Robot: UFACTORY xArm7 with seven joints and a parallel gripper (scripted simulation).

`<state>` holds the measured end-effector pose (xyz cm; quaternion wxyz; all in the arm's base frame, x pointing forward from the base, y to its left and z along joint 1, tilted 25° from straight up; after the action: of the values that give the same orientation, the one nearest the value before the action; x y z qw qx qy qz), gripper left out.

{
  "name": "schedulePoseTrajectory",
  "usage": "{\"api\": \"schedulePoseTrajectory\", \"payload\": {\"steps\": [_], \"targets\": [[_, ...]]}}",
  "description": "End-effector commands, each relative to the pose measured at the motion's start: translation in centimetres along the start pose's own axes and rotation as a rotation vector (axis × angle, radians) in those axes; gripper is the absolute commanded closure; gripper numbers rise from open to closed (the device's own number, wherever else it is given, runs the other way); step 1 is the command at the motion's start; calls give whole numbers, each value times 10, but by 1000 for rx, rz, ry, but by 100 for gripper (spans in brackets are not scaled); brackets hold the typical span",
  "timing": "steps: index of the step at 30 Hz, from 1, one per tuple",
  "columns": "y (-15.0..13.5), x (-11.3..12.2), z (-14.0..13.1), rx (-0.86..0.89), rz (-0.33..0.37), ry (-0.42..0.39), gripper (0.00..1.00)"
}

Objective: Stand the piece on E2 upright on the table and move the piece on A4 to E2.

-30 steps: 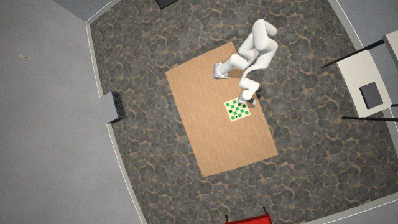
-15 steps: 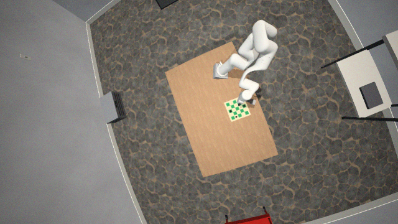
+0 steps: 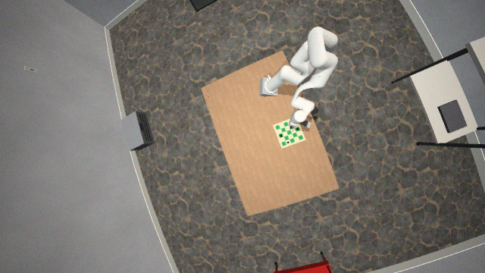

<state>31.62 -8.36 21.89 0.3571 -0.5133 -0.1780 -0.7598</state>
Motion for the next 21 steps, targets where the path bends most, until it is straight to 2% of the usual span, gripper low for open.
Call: {"api": "schedulePoseTrajectory", "payload": {"steps": [1,21], "targets": [[1,-7,1,0,-4,2,58],[1,-17,1,0,-4,2,58]]}}
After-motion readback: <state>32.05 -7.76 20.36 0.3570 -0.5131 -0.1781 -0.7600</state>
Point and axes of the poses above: the point where the finger pads meet when closed, its own x axis back along the fingers, its own y axis across the jaws, z = x × y, the point moved 9 cm from there along x, back along the fingers, and after that the axes turned 3 degrees about x, right-handed, at the moved point
